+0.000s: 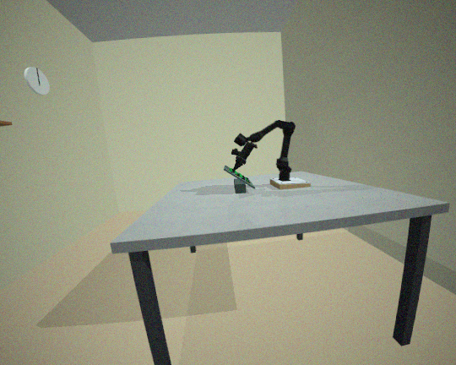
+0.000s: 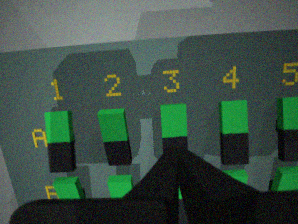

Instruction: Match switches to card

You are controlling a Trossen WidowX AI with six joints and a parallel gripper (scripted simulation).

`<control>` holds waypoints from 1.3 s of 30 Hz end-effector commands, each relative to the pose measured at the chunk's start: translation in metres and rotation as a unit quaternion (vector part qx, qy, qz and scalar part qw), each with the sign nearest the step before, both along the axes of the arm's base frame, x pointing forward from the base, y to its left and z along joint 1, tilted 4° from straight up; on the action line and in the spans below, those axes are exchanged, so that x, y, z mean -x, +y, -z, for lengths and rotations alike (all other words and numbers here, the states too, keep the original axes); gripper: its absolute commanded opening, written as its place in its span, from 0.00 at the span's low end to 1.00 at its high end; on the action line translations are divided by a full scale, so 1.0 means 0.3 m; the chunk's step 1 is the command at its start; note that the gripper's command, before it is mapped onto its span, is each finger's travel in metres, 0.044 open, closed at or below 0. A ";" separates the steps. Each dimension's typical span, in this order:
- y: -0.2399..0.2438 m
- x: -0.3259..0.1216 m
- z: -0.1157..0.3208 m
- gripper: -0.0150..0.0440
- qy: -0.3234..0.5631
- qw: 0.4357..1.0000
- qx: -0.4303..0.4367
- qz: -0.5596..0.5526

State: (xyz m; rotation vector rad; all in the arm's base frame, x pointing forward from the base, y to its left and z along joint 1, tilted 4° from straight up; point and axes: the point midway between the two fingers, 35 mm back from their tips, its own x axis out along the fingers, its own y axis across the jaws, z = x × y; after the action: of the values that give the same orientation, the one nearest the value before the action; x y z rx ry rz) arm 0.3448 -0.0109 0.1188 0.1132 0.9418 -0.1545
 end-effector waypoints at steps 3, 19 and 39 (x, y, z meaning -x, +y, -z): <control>0.000 -0.003 0.002 0.25 -0.001 1.000 0.001 -0.001; 0.002 0.010 -0.024 0.25 0.001 1.000 0.000 0.000; -0.299 0.168 -0.164 0.25 0.014 1.000 0.002 -0.002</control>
State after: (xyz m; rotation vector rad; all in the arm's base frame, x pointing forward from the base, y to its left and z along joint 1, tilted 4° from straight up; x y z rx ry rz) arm 0.3017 -0.0788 0.1685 0.1089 0.9736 -0.1608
